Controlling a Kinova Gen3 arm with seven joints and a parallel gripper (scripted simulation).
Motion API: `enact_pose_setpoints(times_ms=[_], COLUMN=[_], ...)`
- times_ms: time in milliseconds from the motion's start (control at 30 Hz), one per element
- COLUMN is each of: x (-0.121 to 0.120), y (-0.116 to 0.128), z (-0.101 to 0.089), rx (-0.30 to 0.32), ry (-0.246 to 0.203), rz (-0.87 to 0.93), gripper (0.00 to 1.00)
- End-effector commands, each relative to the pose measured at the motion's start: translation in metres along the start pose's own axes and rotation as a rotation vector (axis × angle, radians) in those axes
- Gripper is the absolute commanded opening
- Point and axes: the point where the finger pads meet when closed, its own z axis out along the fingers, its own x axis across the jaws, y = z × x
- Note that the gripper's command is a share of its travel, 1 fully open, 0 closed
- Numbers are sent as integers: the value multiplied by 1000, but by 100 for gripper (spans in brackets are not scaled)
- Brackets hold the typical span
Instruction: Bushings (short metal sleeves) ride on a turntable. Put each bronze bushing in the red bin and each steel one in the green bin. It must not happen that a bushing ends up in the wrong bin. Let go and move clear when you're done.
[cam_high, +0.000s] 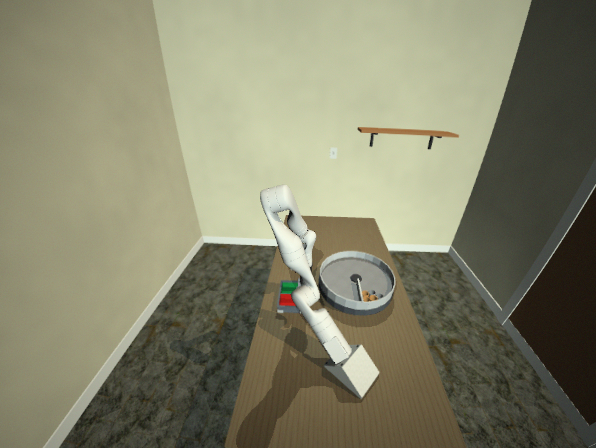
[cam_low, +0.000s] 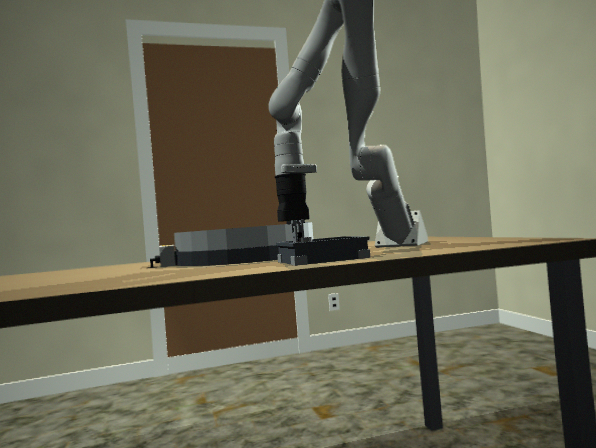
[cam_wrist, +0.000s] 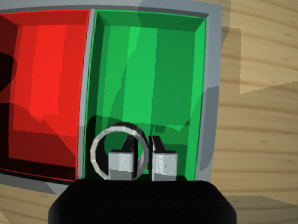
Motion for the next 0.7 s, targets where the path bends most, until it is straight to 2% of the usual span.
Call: enact_pose_setpoints(times_ms=[0,667], x=[0,0], y=[0,0], z=[0,12], rx=[0,0], ry=[0,0], rz=[0,0], gripper=[0,0])
